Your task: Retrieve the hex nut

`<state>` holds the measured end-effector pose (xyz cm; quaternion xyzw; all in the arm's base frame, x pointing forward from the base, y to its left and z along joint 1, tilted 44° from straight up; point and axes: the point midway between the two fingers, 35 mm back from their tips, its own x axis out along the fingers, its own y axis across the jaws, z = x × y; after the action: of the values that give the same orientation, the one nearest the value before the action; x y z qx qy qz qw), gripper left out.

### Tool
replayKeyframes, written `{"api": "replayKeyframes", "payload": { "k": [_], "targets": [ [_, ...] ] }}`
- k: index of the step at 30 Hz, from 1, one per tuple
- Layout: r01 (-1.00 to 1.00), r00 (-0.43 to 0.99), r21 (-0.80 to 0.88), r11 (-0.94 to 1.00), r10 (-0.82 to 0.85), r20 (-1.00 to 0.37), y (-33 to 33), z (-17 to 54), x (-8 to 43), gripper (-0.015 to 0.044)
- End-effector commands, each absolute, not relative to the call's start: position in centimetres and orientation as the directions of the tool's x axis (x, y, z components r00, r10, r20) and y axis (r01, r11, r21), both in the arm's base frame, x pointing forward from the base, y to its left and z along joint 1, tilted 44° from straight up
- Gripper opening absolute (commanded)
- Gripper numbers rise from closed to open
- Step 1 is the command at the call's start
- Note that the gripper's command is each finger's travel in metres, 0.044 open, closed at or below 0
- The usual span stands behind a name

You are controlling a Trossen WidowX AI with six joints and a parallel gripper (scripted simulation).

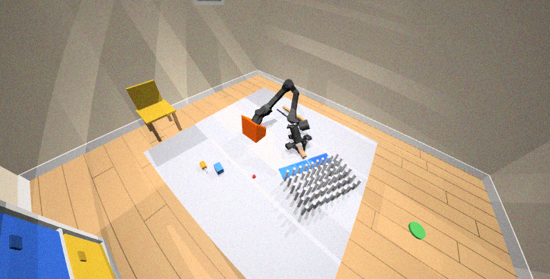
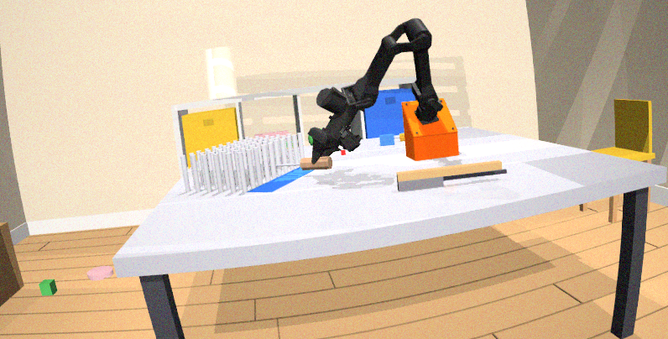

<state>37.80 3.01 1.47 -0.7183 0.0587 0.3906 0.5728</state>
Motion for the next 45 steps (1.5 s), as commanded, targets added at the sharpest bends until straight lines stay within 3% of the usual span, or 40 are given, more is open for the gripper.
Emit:
{"api": "replayKeyframes", "payload": {
  "k": [1, 45],
  "targets": [
    [-0.520, 0.699, -0.784, -0.339, 0.359, -0.619, 2.6, 1.8, 38.4, 0.0000],
    [-0.520, 0.699, -0.783, -0.341, 0.356, -0.620, 1.0, 0.8, 40.8, 0.0000]
  ]
}}
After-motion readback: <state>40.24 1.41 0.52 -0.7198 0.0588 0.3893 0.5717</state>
